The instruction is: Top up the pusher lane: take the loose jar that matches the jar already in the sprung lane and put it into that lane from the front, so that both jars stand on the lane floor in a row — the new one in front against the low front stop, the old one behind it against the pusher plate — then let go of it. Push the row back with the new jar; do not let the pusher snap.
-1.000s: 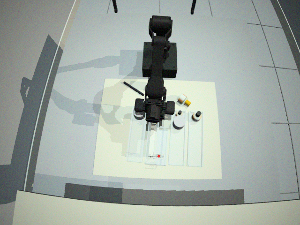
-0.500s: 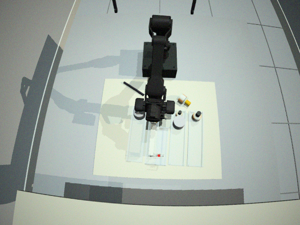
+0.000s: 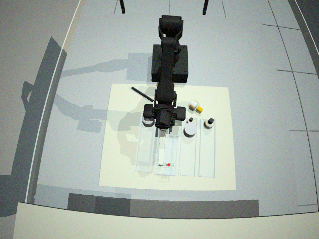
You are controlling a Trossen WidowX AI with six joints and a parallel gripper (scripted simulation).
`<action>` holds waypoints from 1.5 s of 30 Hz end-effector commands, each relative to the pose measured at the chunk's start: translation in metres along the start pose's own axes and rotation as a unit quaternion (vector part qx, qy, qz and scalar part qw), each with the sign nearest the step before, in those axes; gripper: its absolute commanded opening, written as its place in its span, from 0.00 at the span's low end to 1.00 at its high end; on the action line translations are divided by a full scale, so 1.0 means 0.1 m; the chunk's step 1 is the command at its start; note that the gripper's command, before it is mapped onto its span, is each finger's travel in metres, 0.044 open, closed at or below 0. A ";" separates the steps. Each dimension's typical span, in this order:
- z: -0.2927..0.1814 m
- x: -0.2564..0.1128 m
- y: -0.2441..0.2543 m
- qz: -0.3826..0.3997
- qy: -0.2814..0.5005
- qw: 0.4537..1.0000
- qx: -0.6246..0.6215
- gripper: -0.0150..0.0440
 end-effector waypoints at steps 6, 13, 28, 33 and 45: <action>-0.02 0.00 0.00 0.002 -0.003 1.000 -0.001 0.25; -0.02 0.00 0.00 0.002 -0.003 1.000 -0.001 0.25; -0.01 -0.01 -0.01 0.002 -0.003 1.000 -0.001 0.74; -0.01 -0.16 -0.01 0.002 -0.003 1.000 -0.001 0.74; -0.18 -0.22 -0.01 0.002 -0.002 1.000 -0.001 0.74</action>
Point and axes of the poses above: the point midway between the two fingers, 35 mm back from their tips, its own x axis out along the fingers, its own y axis across the jaws, z = x × y, the point moved 7 cm from there along -x, back along the fingers
